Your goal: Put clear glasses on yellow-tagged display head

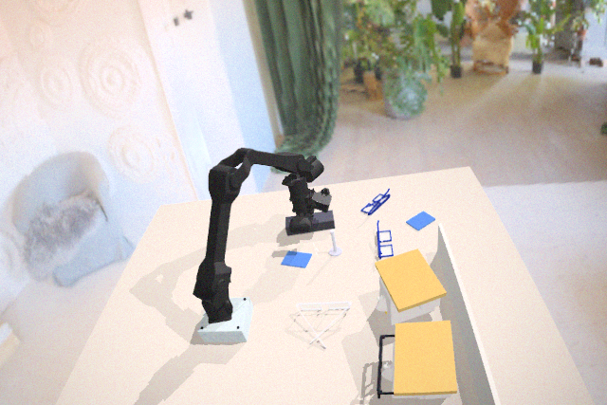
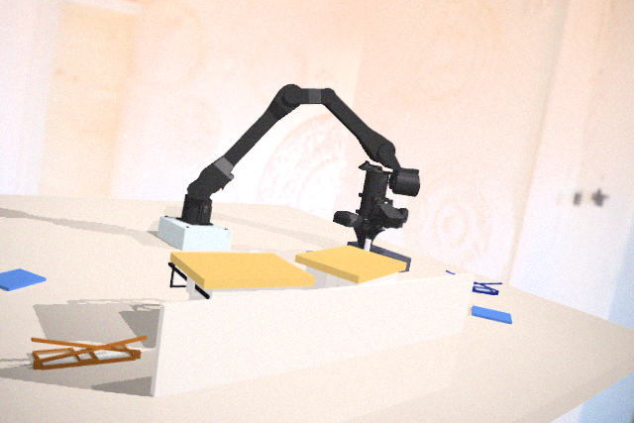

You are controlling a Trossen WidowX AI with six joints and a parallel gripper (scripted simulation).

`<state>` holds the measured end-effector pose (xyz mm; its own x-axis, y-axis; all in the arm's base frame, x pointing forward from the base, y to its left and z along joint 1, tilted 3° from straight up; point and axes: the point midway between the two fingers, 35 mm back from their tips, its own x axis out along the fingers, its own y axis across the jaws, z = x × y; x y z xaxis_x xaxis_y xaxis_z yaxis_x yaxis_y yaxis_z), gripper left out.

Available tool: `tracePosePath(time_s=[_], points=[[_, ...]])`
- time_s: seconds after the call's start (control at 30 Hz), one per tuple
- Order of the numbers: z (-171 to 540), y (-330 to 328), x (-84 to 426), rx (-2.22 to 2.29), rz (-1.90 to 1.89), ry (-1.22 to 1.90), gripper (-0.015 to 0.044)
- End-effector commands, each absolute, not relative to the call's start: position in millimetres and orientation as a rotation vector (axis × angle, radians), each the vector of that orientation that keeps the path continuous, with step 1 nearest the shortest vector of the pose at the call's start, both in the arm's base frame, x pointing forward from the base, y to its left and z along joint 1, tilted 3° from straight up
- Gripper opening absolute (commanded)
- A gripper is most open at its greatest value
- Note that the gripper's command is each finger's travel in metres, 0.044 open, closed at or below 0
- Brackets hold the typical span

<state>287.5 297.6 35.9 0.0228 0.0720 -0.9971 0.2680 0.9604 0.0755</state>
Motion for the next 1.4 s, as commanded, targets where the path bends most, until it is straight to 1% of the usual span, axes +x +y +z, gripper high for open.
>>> tracePosePath(time_s=[0.0,1.37], points=[[31,297,286,0.270,-0.162,1.555,0.0000],[33,313,292,0.271,-0.161,1.555,0.0000]])
